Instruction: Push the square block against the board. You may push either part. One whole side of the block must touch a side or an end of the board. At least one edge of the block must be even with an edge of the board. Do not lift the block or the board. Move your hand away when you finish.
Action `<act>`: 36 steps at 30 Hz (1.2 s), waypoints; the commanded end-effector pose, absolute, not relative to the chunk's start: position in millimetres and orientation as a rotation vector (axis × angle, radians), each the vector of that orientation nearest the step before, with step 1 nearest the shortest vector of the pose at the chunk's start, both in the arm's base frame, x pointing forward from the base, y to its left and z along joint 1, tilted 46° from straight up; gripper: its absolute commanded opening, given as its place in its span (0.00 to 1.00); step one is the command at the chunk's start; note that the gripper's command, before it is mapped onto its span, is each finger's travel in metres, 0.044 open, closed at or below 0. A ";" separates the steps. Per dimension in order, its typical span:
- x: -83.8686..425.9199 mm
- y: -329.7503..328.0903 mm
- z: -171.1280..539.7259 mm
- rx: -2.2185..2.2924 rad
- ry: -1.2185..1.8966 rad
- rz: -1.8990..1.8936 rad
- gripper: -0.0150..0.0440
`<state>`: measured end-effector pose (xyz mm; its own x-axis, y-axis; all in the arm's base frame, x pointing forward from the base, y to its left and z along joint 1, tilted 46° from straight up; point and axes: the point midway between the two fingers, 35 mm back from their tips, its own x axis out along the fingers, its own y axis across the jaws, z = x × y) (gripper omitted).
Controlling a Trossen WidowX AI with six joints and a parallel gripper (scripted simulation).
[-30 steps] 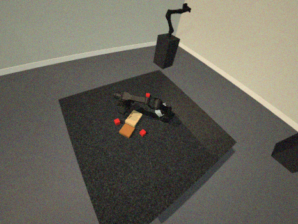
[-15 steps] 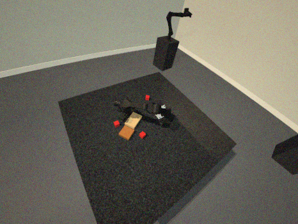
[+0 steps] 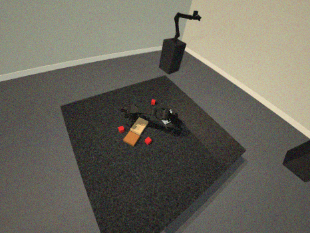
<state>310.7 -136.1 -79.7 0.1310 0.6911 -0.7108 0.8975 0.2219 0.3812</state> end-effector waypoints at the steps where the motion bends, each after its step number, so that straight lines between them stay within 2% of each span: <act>1: 307.0 -126.6 -76.5 1.533 1.627 -0.291 0.25; 36: 324.5 -153.9 -99.4 1.531 1.624 -0.291 0.25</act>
